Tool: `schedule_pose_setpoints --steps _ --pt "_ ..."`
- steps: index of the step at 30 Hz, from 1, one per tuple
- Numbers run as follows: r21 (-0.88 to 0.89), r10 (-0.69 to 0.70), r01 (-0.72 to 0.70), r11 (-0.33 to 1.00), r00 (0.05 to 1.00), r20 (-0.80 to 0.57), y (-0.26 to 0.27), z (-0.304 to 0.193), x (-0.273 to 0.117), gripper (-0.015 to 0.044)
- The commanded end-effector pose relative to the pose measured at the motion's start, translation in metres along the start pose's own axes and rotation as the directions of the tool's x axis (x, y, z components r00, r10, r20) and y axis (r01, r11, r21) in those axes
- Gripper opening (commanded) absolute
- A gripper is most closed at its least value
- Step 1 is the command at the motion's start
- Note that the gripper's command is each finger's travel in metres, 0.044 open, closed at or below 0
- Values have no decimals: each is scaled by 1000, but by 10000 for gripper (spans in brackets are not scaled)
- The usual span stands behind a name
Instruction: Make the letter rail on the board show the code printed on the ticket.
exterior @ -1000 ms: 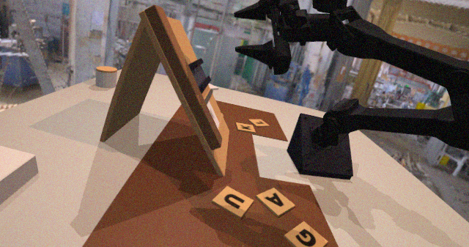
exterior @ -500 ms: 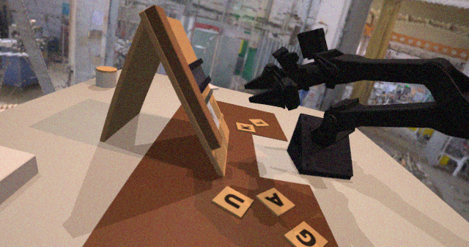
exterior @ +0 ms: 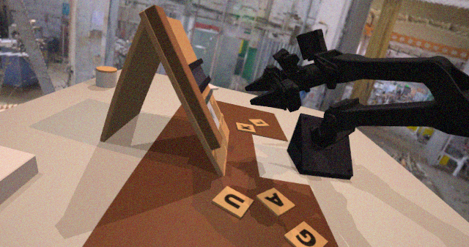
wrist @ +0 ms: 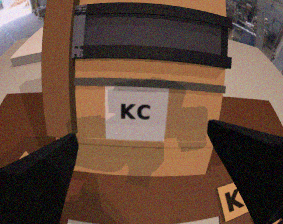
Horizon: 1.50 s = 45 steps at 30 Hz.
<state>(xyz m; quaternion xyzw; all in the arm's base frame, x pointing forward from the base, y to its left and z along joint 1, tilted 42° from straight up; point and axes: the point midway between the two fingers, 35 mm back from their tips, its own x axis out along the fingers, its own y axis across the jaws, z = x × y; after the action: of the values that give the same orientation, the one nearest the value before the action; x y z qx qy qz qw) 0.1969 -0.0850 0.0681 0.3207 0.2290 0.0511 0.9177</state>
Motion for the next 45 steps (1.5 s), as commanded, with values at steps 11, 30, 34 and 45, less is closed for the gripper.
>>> schedule_pose_setpoints --steps 11,30,34,45 --pt "-765 7 -79 639 995 -96 7 62 -32 440" --pt "-988 53 -147 50 988 -144 29 105 -65 440" --pt "-988 53 -147 50 988 -144 29 105 -65 440" --pt "-988 53 -147 50 988 -144 29 105 -65 440"
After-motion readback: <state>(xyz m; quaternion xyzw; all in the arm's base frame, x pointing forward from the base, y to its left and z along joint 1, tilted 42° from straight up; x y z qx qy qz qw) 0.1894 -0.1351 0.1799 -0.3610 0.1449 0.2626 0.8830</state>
